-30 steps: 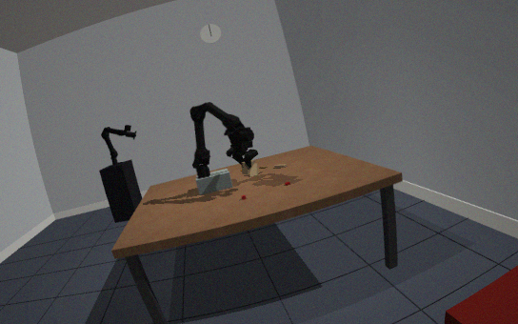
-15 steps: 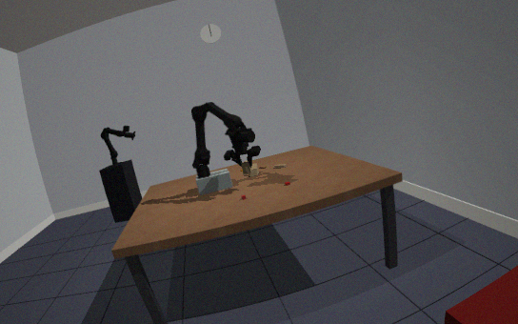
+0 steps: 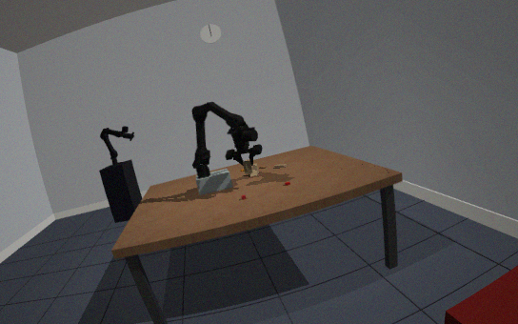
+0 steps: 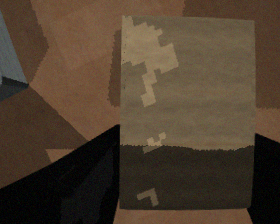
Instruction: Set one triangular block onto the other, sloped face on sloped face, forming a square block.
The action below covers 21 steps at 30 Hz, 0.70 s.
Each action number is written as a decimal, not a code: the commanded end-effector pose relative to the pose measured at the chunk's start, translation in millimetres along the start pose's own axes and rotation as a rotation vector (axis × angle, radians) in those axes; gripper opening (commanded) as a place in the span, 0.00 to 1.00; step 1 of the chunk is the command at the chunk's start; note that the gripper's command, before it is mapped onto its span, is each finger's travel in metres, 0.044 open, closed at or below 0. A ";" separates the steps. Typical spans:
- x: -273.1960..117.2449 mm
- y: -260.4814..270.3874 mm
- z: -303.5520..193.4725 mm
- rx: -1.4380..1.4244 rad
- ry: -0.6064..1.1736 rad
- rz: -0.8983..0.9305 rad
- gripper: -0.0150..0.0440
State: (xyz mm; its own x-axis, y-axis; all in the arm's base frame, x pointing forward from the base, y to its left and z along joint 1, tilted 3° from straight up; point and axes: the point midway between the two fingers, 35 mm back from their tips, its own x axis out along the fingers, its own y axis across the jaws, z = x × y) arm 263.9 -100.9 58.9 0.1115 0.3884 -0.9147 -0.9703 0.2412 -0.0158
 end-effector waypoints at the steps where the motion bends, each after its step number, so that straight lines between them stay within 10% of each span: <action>1: 0.6 -0.7 23.2 -0.007 0.007 -0.007 0.25; 21: 11.5 18.1 120.0 -0.008 0.011 -0.011 0.25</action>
State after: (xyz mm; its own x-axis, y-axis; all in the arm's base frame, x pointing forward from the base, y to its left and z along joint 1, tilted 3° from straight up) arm 275.9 -3.0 90.1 0.1123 0.3712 -0.9217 -0.9712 0.2372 -0.0228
